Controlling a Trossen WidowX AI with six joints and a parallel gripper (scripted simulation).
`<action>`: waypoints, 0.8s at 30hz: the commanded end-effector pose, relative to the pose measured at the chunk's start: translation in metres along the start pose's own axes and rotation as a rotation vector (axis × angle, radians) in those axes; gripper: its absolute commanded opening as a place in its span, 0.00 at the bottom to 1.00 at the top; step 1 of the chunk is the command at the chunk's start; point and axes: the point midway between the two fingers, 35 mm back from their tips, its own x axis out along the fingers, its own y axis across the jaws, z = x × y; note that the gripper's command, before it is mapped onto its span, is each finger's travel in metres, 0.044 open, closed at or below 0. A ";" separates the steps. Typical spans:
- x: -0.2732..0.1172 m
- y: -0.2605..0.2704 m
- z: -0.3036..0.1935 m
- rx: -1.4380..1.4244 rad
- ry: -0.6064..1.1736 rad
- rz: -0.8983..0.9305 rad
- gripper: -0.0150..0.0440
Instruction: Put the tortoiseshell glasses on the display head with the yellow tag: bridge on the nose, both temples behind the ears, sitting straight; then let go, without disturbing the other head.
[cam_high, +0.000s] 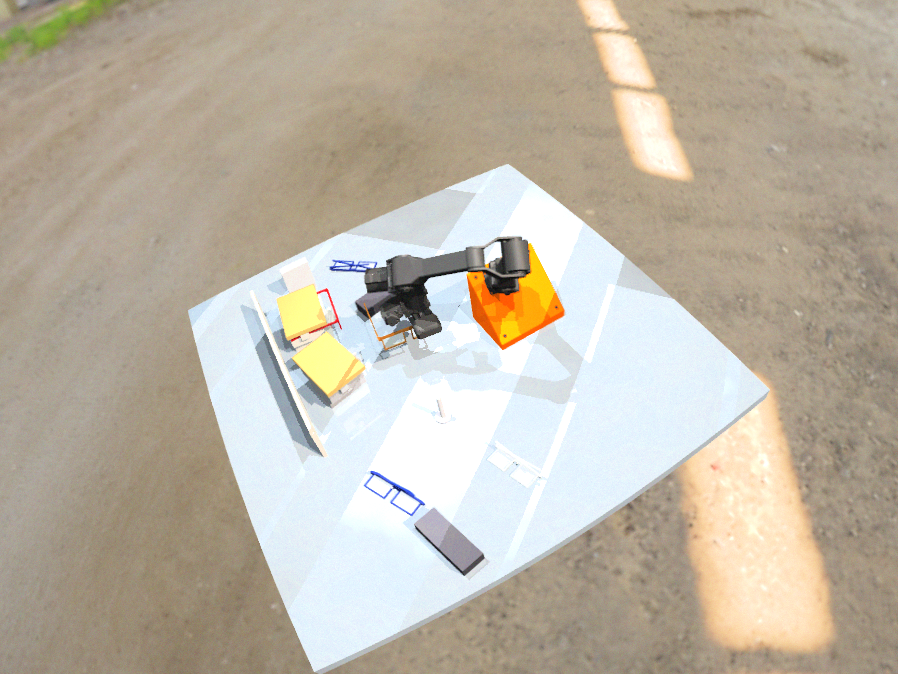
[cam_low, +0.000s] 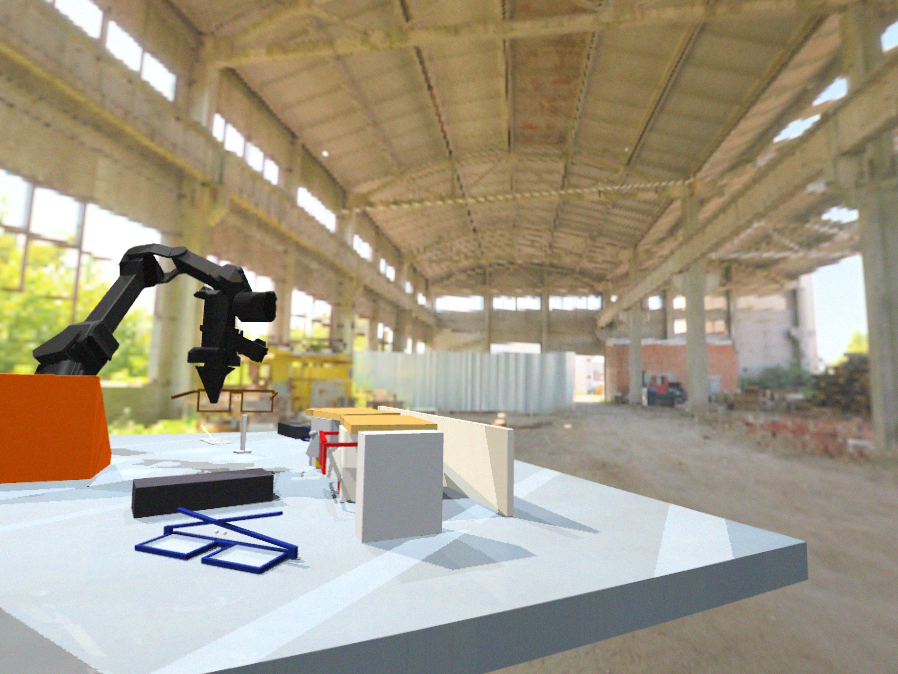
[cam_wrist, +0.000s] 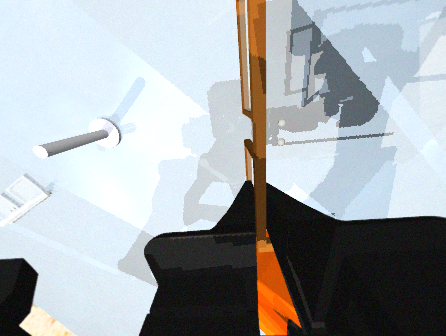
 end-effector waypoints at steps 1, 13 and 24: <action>0.003 -0.002 0.001 0.009 0.002 -0.002 0.25; 0.014 -0.003 0.003 0.010 0.001 -0.005 0.25; 0.024 -0.003 0.004 0.010 0.001 -0.006 0.25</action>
